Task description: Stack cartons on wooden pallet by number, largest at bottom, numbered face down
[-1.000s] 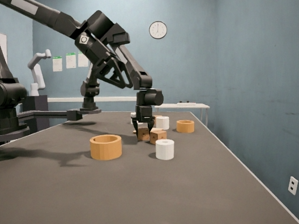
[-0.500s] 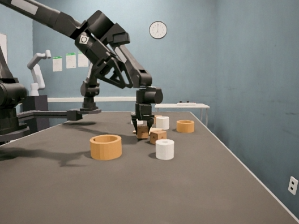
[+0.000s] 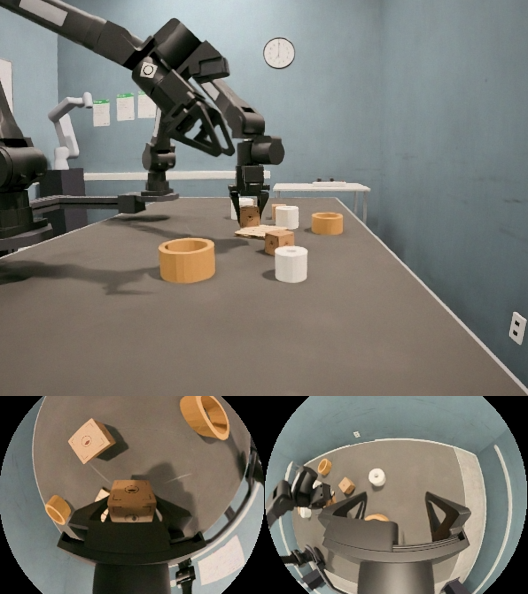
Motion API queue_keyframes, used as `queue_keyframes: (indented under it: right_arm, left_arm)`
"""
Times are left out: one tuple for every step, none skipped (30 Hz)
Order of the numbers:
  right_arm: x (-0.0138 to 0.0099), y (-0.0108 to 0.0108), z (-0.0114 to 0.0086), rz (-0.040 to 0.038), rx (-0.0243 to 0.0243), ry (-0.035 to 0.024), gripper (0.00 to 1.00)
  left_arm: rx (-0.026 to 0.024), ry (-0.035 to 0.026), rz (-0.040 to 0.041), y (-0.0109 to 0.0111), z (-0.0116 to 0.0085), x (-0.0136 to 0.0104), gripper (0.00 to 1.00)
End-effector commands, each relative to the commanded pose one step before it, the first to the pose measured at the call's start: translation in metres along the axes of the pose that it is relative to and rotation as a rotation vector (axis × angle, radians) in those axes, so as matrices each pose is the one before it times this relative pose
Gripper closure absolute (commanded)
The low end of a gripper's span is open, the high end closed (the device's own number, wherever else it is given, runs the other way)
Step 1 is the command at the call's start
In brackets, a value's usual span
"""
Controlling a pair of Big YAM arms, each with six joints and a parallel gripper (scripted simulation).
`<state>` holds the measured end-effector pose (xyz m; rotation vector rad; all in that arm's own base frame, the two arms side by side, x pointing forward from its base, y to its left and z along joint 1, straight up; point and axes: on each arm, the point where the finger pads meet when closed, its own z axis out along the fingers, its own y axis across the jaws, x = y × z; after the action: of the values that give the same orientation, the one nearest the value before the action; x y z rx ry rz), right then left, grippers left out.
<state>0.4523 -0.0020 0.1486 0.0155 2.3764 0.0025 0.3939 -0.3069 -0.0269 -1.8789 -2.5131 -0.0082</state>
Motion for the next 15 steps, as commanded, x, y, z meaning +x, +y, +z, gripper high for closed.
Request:
queue_keyframes:
  right_arm:
    - [-0.02325,0.0006,-0.00523,-0.01443,-0.00038,-0.03573,0.0]
    - [0.0,0.0,0.0,0.0,0.0,0.0,0.0]
    - [0.0,0.0,0.0,0.0,0.0,0.0,0.0]
    - [0.0,0.0,0.0,0.0,0.0,0.0,0.0]
    - [0.0,0.0,0.0,0.0,0.0,0.0,0.0]
    - [0.0,0.0,0.0,0.0,0.0,0.0,0.0]
    - [0.0,0.0,0.0,0.0,0.0,0.0,0.0]
    - [0.0,0.0,0.0,0.0,0.0,0.0,0.0]
    - [0.0,0.0,0.0,0.0,0.0,0.0,0.0]
    - [0.0,0.0,0.0,0.0,0.0,0.0,0.0]
    - [0.0,0.0,0.0,0.0,0.0,0.0,0.0]
    - [0.0,0.0,0.0,0.0,0.0,0.0,0.0]
    - [0.0,0.0,0.0,0.0,0.0,0.0,0.0]
    - [0.0,0.0,0.0,0.0,0.0,0.0,0.0]
    - [0.0,0.0,0.0,0.0,0.0,0.0,0.0]
  left_arm:
    - [-0.01418,-0.0176,0.0085,0.00836,-0.02784,0.00278,0.54]
    - [0.00109,0.0015,0.00219,-0.0005,-0.00646,0.0026,0.54]
    - [0.00141,0.00193,0.00278,-0.00069,-0.01008,0.00392,0.54]
    - [0.00125,0.00168,0.0024,-0.00063,-0.0106,0.00399,0.54]
    - [-0.01225,-0.01543,0.00162,0.00532,-0.01996,-0.00278,0.54]
    - [0.00053,0.00095,0.00119,-0.00056,-0.01609,0.00554,0.54]
    - [0.00026,0.00064,0.00073,-0.00066,-0.01835,0.00632,0.54]
    - [0.00002,0.00035,0.00033,-0.00075,-0.01944,0.00675,0.54]
    - [-0.00015,0.00007,-0.00002,-0.0006,-0.01514,0.00526,0.54]
    - [-0.00019,-0.00013,-0.00021,-0.00058,-0.01477,0.0051,0.54]
    - [-0.00023,-0.00036,-0.00042,-0.0007,-0.01657,0.00573,0.54]
    - [-0.0005,-0.00038,-0.00063,-0.00082,-0.01791,0.0063,0.54]
    - [-0.00067,-0.00049,-0.00085,-0.001,-0.01896,0.00679,0.54]
    - [-0.00083,-0.00062,-0.00109,-0.00117,-0.01968,0.00717,0.54]
    - [0.0,0.0,0.0,0.0,0.0,0.0,0.54]
